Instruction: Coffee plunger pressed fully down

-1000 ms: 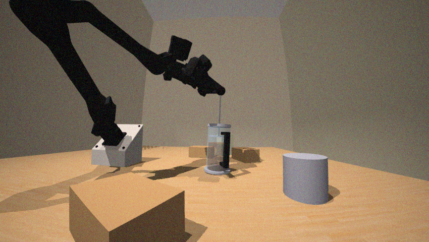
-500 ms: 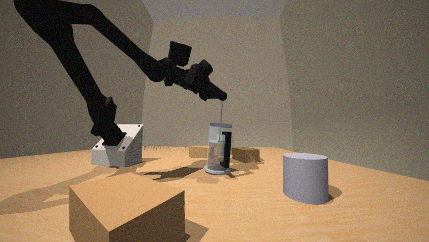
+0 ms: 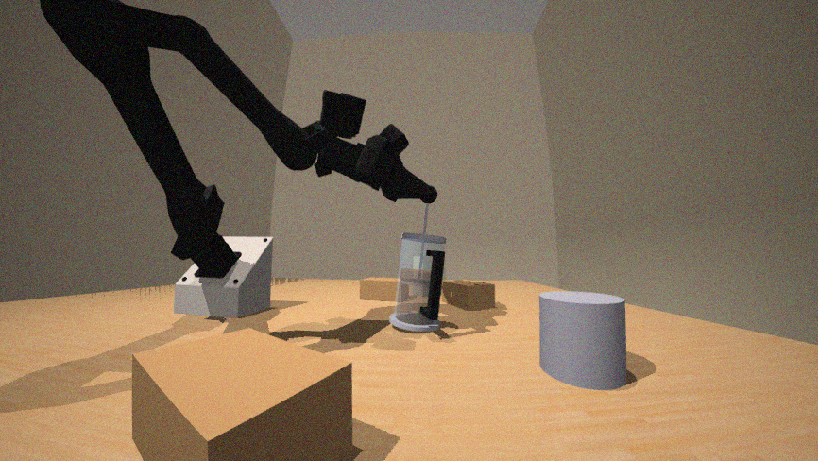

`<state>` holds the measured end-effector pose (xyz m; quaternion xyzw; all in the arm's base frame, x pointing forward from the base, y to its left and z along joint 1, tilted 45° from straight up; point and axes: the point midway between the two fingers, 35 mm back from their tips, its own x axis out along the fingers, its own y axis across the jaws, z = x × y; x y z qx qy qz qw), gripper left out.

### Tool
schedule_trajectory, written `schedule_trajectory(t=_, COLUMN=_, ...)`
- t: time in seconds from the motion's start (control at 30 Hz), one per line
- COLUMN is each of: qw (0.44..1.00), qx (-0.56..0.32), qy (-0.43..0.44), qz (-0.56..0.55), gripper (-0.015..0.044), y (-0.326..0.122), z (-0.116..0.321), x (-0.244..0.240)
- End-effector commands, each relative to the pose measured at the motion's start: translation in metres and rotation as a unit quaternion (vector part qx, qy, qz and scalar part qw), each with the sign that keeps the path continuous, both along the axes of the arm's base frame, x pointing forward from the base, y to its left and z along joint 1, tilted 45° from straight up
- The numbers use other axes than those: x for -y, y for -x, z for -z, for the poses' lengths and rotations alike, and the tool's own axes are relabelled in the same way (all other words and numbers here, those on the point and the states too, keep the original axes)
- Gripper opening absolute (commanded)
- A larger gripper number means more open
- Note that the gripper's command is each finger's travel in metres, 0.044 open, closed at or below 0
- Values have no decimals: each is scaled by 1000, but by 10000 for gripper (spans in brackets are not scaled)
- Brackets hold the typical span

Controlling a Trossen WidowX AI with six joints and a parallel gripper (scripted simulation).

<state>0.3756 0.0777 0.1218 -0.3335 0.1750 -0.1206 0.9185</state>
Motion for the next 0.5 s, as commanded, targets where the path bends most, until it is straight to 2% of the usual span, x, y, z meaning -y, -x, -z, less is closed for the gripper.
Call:
schedule_trajectory(t=0.0, qw=999, qx=-36, qy=27, qz=26, gripper=119, y=4, z=27, x=25)
schedule_trajectory(t=0.47, qw=999, qx=-35, qy=27, qz=27, gripper=119, y=-4, z=28, x=27)
